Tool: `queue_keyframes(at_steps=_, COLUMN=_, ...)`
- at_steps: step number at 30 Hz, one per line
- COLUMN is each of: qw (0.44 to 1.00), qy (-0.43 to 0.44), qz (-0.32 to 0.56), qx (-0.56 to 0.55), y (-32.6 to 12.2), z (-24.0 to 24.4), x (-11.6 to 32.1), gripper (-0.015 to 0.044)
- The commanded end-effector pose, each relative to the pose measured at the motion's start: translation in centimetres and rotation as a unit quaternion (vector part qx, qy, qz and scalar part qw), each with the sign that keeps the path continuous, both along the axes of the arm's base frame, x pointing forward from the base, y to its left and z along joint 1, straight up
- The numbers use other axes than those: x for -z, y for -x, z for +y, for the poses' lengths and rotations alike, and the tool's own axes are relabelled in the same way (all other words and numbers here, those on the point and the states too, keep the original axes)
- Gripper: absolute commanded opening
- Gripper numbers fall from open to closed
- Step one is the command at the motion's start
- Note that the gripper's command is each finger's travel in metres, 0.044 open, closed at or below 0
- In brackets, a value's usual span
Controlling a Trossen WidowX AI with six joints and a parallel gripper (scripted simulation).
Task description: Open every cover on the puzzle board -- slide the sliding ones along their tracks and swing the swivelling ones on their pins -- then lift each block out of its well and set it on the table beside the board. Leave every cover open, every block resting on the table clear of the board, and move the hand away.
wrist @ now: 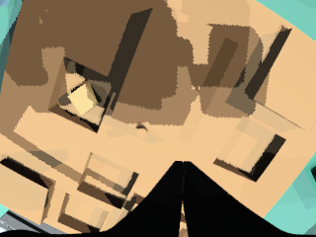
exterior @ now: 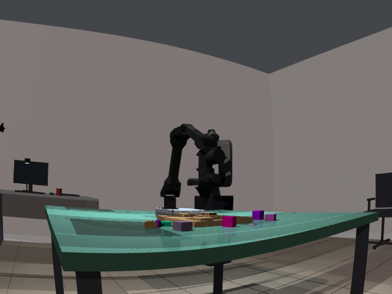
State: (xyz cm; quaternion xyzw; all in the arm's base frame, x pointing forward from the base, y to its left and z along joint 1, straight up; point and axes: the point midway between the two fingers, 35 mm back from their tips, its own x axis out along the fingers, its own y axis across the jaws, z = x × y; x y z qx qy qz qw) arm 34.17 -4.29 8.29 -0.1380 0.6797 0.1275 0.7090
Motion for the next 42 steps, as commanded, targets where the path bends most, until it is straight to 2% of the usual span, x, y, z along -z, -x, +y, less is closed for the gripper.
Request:
queue_keyframes(at_steps=1, qw=0.997, qy=0.002, qz=0.002, qx=-0.073, y=-0.1, z=2.1, x=0.0, gripper=0.0)
queue_keyframes(at_steps=5, qw=0.989, qy=0.003, qz=0.004, qx=-0.15, y=0.0, z=4.5, x=0.0, gripper=0.0)
queue_keyframes(at_steps=7, qw=0.992, qy=0.002, qz=0.004, qx=-0.123, y=0.0, z=4.7, x=0.0, gripper=0.0)
queue_keyframes(at_steps=11, qw=0.999, qy=-0.006, qz=0.004, qx=0.041, y=0.1, z=5.8, x=0.0, gripper=0.0)
queue_keyframes(at_steps=15, qw=0.977, qy=-0.013, qz=0.005, qx=0.212, y=0.2, z=6.9, x=0.0, gripper=0.0)
queue_keyframes(at_steps=17, qw=0.984, qy=-0.012, qz=0.005, qx=0.179, y=0.3, z=7.0, x=0.0, gripper=0.0)
queue_keyframes(at_steps=21, qw=1.0, qy=-0.005, qz=0.006, qx=-0.015, y=0.4, z=7.5, x=0.1, gripper=0.0)
queue_keyframes(at_steps=25, qw=0.976, qy=0.002, qz=0.007, qx=-0.217, y=0.6, z=8.1, x=0.1, gripper=0.0)
queue_keyframes(at_steps=27, qw=0.959, qy=0.005, qz=0.007, qx=-0.282, y=0.7, z=8.3, x=0.1, gripper=0.0)
queue_keyframes(at_steps=42, qw=0.957, qy=0.005, qz=0.007, qx=-0.29, y=0.6, z=8.3, x=1.2, gripper=0.0)
